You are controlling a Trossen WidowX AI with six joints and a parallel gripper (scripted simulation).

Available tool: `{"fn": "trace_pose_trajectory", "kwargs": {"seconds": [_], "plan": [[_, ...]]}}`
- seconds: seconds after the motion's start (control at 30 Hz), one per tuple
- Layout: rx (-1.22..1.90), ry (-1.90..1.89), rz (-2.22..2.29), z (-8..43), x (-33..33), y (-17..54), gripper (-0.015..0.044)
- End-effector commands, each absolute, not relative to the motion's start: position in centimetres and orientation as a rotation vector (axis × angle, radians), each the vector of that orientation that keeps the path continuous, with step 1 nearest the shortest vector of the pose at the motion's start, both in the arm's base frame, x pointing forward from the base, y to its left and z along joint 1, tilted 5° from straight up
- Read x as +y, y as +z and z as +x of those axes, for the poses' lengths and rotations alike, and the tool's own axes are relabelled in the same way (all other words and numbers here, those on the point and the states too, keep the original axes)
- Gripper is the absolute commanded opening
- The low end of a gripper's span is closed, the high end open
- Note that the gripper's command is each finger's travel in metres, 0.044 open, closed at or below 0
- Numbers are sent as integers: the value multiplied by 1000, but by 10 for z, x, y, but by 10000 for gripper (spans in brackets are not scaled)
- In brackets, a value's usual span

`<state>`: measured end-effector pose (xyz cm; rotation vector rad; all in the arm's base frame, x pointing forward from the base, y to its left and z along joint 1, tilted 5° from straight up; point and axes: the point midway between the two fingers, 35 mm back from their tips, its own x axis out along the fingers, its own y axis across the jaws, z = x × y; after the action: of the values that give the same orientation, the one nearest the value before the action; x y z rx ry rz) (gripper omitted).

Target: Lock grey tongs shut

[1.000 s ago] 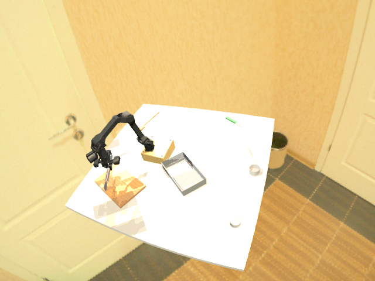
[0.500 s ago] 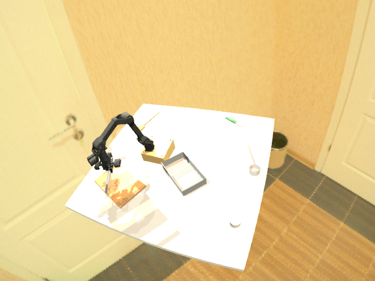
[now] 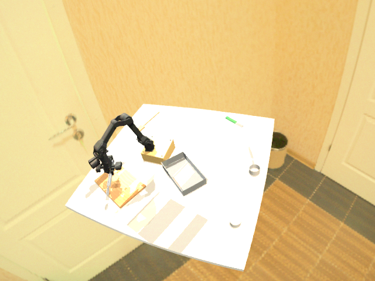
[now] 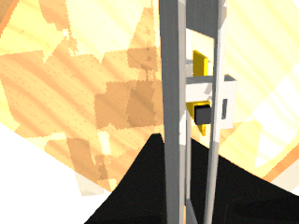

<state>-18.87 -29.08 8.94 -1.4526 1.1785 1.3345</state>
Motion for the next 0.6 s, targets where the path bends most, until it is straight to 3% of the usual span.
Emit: {"fn": "trace_pose_trajectory", "kwargs": {"seconds": [0.0,0.57], "plan": [[1182,1333,-1445,-189,-291,82,-150],[1181,1333,-1445,-188,-293,54,-150]]}}
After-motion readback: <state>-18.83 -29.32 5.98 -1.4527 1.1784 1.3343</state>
